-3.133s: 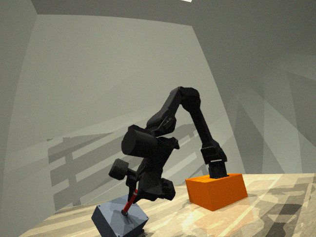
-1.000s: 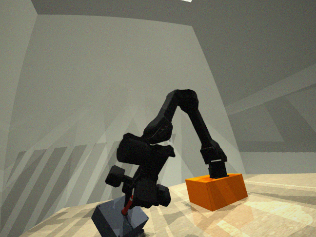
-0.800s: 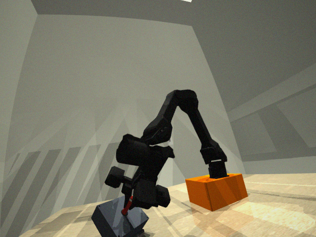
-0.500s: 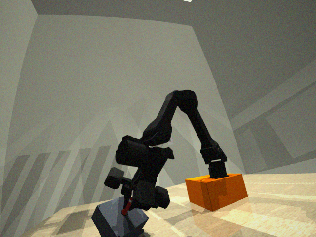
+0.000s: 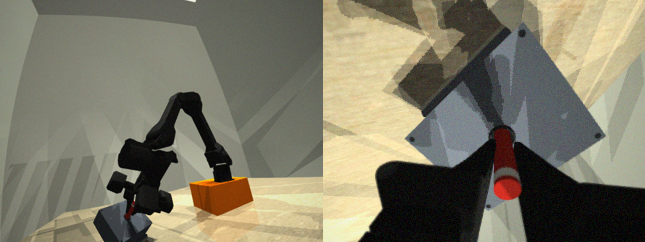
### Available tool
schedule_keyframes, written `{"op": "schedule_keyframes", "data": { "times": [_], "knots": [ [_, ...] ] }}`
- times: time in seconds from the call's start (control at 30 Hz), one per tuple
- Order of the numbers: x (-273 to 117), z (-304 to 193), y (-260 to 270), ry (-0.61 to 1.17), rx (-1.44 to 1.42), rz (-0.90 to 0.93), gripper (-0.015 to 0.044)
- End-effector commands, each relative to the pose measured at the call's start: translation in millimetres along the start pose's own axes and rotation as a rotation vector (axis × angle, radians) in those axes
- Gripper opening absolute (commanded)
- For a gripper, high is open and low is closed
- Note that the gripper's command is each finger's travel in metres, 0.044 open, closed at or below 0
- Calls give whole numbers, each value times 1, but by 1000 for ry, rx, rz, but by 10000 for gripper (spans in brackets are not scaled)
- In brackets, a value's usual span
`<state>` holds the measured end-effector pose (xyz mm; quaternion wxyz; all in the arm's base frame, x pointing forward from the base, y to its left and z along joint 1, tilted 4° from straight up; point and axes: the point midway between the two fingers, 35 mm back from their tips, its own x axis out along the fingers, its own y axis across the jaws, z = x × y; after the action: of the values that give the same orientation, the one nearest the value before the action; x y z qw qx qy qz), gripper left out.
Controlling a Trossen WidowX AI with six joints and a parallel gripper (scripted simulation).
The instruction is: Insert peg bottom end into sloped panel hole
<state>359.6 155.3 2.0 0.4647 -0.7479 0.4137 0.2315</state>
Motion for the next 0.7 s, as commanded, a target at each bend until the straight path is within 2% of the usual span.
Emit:
{"op": "schedule_keyframes", "data": {
  "times": [0.0,0.4,0.67],
  "knots": [
    [0,0,0,0,0,0,131],
    [-5,1,0,-1,-1,1,440],
    [-21,3,-1,-2,-4,5,440]
  ]
}}
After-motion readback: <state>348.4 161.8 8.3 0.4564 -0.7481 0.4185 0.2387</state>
